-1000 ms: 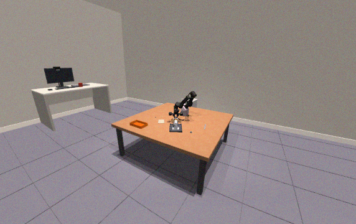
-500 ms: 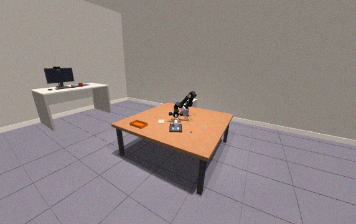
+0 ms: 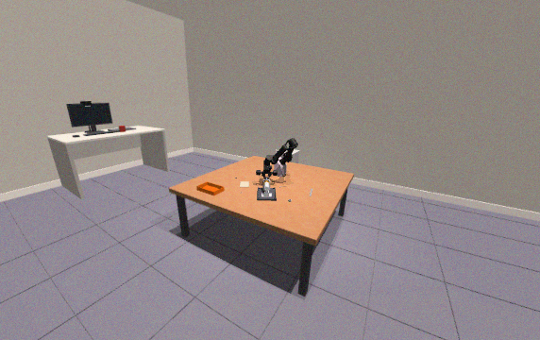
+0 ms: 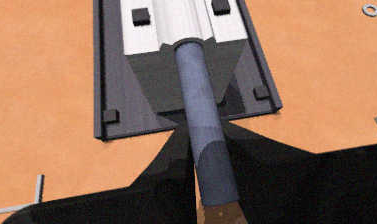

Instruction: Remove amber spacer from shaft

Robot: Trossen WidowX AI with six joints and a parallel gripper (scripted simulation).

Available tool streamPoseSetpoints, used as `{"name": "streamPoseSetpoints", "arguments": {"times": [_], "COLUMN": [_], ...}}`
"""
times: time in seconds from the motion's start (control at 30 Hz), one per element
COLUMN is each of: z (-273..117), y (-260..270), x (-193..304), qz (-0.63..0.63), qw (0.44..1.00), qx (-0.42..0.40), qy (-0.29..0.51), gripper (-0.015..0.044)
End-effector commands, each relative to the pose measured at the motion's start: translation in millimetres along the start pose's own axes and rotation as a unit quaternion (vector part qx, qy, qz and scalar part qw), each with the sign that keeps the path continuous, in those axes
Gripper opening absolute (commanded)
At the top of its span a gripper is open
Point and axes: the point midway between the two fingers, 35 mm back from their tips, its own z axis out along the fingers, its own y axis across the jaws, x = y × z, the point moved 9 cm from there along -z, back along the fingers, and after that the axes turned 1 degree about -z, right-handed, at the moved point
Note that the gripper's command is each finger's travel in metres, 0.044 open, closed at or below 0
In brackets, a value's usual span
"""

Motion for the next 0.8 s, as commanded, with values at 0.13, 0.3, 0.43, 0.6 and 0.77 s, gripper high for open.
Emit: {"name": "streamPoseSetpoints", "arguments": {"times": [0.13, 0.3, 0.43, 0.6, 0.77], "z": [-1.3, -1.7, -2.0, -2.4, -2.8], "y": [0.7, 0.7, 0.7, 0.7, 0.7], "x": [1.8, 2.2, 2.5, 2.9, 3.3], "qz": [0.000, 0.000, 0.000, 0.000, 0.000], "qw": [1.000, 1.000, 1.000, 1.000, 1.000], "qx": [-0.001, -0.001, -0.001, -0.001, -0.001], "qy": [0.001, 0.001, 0.001, 0.001, 0.001], "gripper": [0.0000, 0.0000, 0.0000, 0.0000, 0.0000]}}
